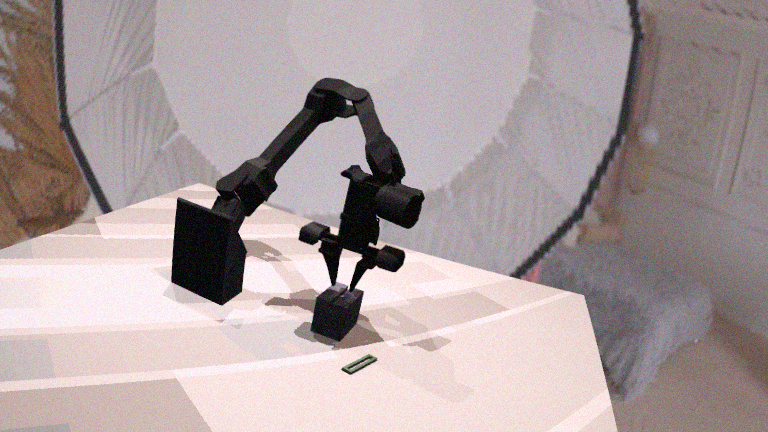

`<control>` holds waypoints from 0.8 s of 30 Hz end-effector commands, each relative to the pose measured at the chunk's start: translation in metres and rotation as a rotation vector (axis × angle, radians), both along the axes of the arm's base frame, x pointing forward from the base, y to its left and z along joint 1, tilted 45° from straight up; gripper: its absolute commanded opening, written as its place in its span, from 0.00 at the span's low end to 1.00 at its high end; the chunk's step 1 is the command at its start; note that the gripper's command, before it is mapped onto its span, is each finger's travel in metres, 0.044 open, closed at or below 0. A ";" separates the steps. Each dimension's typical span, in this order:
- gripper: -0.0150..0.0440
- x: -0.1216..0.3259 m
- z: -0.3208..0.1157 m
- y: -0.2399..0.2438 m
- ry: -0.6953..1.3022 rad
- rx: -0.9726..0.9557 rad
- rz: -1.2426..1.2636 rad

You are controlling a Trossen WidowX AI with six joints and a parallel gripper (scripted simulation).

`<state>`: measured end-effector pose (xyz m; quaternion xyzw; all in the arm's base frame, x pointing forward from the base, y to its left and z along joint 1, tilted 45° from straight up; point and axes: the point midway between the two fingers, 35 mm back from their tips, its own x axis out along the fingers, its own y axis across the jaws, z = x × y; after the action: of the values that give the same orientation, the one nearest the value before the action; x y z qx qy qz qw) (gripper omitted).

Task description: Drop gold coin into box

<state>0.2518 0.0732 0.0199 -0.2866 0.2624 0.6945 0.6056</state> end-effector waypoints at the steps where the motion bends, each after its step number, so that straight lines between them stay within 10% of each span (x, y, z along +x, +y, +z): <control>1: 0.53 0.000 0.000 0.000 -0.001 0.000 0.001; 12: 1.00 0.002 0.038 -0.036 0.006 0.005 0.000; 24: 1.00 0.002 0.041 -0.038 0.006 0.006 0.000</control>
<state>0.2541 0.0365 0.0602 -0.2804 0.2616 0.6961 0.6070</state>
